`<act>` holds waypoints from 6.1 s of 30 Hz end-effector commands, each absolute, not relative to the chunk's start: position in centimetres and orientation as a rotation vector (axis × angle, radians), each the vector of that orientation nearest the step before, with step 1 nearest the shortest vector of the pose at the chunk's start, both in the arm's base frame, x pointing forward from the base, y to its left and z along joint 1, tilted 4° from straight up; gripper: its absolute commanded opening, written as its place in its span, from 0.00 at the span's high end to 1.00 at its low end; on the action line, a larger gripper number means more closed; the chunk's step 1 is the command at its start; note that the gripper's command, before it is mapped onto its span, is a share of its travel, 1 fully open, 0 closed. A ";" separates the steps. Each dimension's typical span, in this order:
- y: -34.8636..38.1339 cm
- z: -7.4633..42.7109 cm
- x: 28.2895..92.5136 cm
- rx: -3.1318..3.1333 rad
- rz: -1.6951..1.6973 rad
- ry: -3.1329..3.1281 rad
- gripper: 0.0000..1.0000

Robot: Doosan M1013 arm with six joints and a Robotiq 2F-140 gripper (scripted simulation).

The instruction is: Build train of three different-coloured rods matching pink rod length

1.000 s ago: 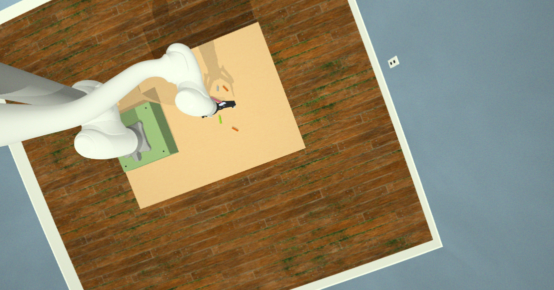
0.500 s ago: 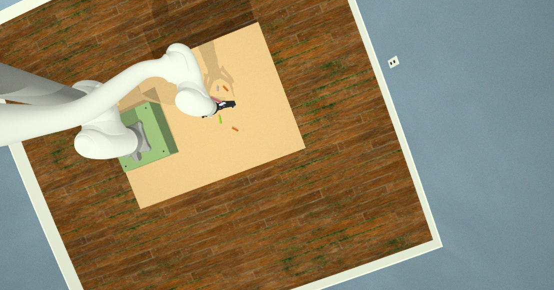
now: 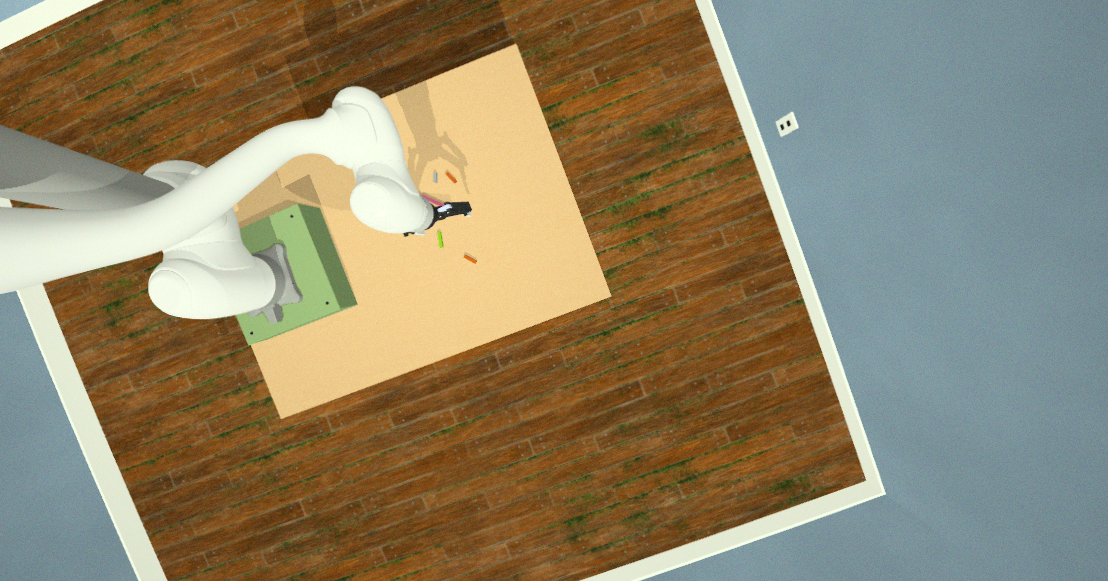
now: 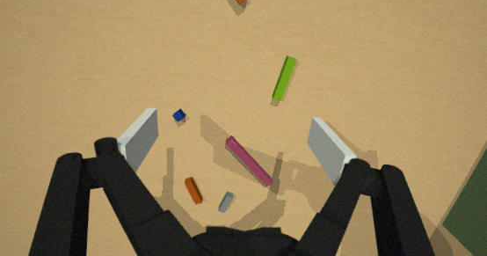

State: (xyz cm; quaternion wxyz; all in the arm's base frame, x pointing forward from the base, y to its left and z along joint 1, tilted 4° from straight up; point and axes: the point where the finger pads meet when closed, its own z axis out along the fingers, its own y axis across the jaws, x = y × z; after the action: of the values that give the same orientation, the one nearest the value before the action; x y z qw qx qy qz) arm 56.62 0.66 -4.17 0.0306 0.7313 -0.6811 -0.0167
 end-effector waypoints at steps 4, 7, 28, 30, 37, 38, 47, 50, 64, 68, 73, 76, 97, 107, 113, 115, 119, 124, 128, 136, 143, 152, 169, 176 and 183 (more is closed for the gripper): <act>0.4 -4.3 56.2 2.243 -0.052 -2.104 0.00; 0.4 -4.3 56.2 2.243 -0.052 -2.104 0.00; 0.3 -4.3 56.2 2.257 -0.053 -2.089 0.00; 0.3 -4.3 56.2 2.257 -0.053 -2.089 0.00; -1.1 -4.3 56.3 2.522 -0.066 -1.769 0.00; -1.3 -4.3 56.4 2.557 -0.068 -1.719 0.00; -2.6 -4.3 56.5 2.773 -0.080 -1.359 0.00; -3.5 -4.2 56.5 2.879 -0.086 -1.127 0.00; -5.8 -4.2 56.7 3.075 -0.102 -0.434 0.00; -6.8 -4.2 56.7 3.109 -0.107 -0.125 0.00; -7.5 -4.2 56.7 3.115 -0.110 0.088 0.00; -7.6 -4.2 56.7 3.115 -0.110 0.099 0.00; -7.6 -4.2 56.7 3.115 -0.110 0.099 0.00; -7.6 -4.2 56.7 3.115 -0.110 0.099 0.00; -7.6 -4.2 56.7 3.115 -0.110 0.099 0.00; -7.6 -4.2 56.7 3.115 -0.110 0.099 0.00; -7.6 -4.2 56.7 3.115 -0.110 0.099 0.00; -7.6 -4.2 56.7 3.115 -0.110 0.099 0.00; -7.6 -4.2 56.7 3.115 -0.110 0.099 0.00; -7.6 -4.2 56.7 3.115 -0.110 0.099 0.00; -7.6 -4.2 56.7 3.115 -0.110 0.099 0.00; -7.6 -4.2 56.7 3.115 -0.110 0.099 0.00; -7.6 -4.2 56.7 3.115 -0.110 0.099 0.00; -7.6 -4.2 56.7 3.115 -0.110 0.099 0.00; -7.6 -4.2 56.7 3.115 -0.110 0.099 0.00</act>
State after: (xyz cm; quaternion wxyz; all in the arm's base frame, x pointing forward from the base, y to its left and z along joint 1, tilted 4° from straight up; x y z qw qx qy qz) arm 56.24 -7.32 -4.31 0.0131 0.9987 0.0330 -0.0373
